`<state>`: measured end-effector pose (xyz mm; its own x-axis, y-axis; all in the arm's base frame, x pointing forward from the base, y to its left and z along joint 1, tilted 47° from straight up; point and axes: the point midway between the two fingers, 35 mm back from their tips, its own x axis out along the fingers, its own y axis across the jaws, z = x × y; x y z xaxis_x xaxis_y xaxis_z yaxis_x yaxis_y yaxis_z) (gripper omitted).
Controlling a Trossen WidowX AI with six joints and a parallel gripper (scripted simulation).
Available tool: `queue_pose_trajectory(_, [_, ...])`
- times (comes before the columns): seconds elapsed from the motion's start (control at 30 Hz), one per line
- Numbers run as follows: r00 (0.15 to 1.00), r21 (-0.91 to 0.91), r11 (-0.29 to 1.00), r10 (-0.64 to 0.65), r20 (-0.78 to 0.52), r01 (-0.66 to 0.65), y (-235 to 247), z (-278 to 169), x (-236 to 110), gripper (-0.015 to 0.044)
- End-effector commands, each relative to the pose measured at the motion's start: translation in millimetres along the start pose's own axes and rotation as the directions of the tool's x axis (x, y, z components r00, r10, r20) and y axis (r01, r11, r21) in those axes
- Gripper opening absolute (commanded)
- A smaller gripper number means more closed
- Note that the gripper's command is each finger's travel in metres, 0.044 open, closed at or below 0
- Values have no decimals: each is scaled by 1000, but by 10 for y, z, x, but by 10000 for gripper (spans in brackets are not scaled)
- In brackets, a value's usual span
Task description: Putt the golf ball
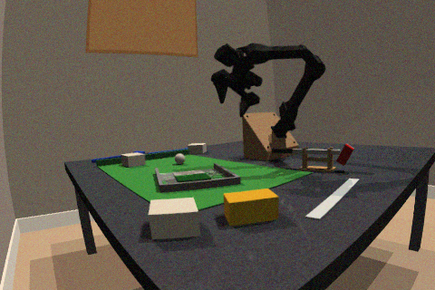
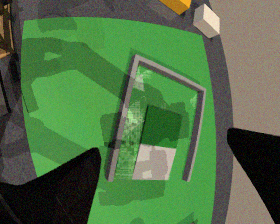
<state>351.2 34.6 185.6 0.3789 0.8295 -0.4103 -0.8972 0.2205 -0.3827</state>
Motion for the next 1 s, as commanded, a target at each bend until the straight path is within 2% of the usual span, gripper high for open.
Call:
queue_pose_trajectory(0.0, [976,-33,976,216,32,-215,632,296,306,440])
queue_pose_trajectory(0.2, [870,-101,872,487,75,-480,1466,663,450,440])
queue_pose_trajectory(0.27, [846,-113,848,527,81,-518,1649,719,416,440])
queue_pose_trajectory(0.53, [843,-114,845,532,81,-523,1678,724,419,440])
queue_pose_trajectory(0.97, [843,-115,845,532,82,-522,1844,674,662,440])
